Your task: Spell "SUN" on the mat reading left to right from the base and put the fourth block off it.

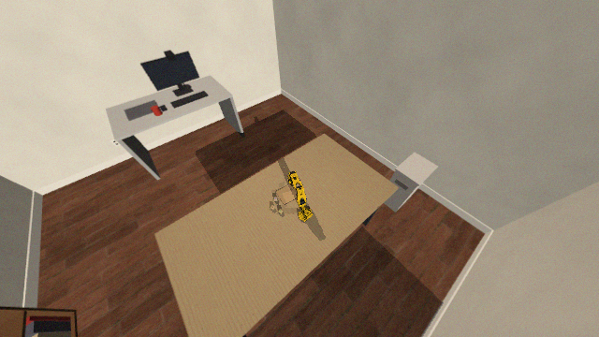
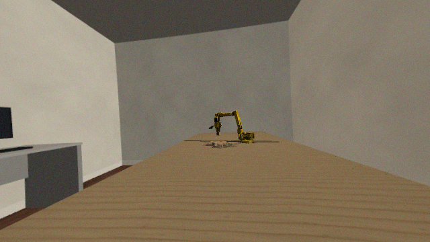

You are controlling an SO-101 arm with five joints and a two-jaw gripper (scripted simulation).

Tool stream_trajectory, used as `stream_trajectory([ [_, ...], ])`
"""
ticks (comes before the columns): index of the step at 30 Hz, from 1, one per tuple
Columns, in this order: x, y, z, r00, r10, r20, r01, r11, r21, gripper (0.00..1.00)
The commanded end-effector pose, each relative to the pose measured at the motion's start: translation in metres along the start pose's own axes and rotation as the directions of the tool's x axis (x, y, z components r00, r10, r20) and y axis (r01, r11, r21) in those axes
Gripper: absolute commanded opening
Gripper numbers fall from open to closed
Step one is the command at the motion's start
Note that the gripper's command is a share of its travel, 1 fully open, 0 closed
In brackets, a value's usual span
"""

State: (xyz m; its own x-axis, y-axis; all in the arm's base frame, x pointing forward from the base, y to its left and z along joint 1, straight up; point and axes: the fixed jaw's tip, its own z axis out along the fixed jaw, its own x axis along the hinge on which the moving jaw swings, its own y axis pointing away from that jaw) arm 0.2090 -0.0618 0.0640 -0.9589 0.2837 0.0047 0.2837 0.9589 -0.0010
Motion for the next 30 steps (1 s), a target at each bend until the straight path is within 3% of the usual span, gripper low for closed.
stream_trajectory([
  [1, 0.001, -0.031, -0.013, 0.985, 0.145, 0.091, -0.146, 0.989, 0.001, 0.0],
  [8, 0.028, -0.078, -0.008, 0.918, 0.386, 0.087, -0.387, 0.922, 0.0, 0.0],
  [15, 0.045, -0.097, -0.005, 0.863, 0.497, 0.085, -0.499, 0.867, -0.001, 0.0],
  [21, 0.054, -0.106, -0.003, 0.829, 0.553, 0.084, -0.555, 0.832, -0.001, 0.0],
  [30, 0.055, -0.107, -0.003, 0.826, 0.558, 0.083, -0.559, 0.829, -0.001, 0.0],
])
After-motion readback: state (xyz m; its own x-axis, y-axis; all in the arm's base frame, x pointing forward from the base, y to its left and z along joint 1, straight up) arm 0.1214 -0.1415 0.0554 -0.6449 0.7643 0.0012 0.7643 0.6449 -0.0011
